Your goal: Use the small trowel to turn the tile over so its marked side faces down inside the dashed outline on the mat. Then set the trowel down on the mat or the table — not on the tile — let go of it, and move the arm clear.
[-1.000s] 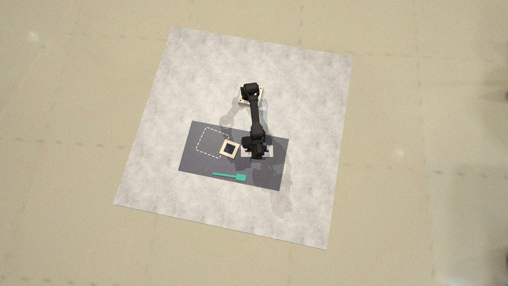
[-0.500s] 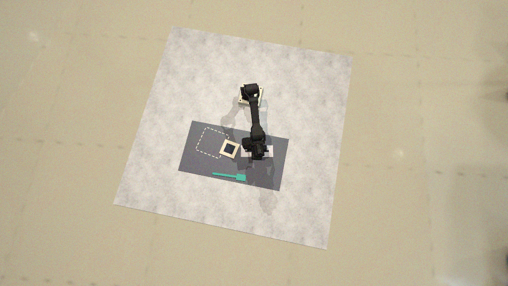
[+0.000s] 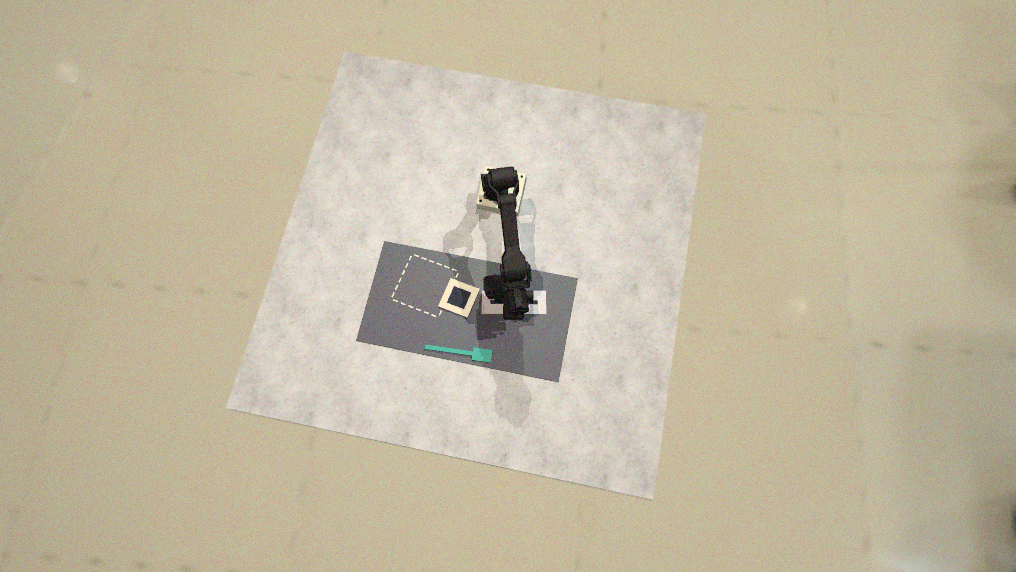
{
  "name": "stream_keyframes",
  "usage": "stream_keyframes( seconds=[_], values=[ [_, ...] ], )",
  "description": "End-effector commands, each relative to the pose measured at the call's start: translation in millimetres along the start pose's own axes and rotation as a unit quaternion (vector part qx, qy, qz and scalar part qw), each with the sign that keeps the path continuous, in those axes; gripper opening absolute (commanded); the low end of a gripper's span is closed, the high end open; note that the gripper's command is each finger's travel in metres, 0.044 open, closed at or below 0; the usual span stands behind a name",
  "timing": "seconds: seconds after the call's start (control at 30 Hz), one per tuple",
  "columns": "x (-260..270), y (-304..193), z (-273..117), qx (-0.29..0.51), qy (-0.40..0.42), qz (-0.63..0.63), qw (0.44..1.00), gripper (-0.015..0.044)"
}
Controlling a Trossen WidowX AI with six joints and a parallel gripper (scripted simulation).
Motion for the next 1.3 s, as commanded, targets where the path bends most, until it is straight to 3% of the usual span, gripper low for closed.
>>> stream_keyframes(
  seconds=[0.0, 0.3, 0.73, 0.93, 1.1, 1.27],
  values=[
    [0.1, -0.1, 0.5, 0.000, 0.000, -0.001, 1.000, 0.0130],
    [0.1, -0.1, 0.5, 0.000, 0.000, 0.001, 1.000, 0.0130],
    [0.1, -0.1, 0.5, 0.000, 0.000, 0.175, 0.985, 0.0130],
    [0.1, -0.1, 0.5, 0.000, 0.000, 0.184, 0.983, 0.0130],
    [0.1, -0.1, 0.5, 0.000, 0.000, 0.184, 0.983, 0.0261],
    [0.1, -0.1, 0.5, 0.000, 0.000, 0.184, 0.983, 0.0270]
  ],
)
Point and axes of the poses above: the point midway between the two fingers, 35 mm back from their tips, its own z axis out along the fingers, its own x axis across the jaws, y = z × x, the point moved 1 cm from there along -z, back along the fingers, and after that the axes turned 1 degree about -z, right-handed, at the moved point
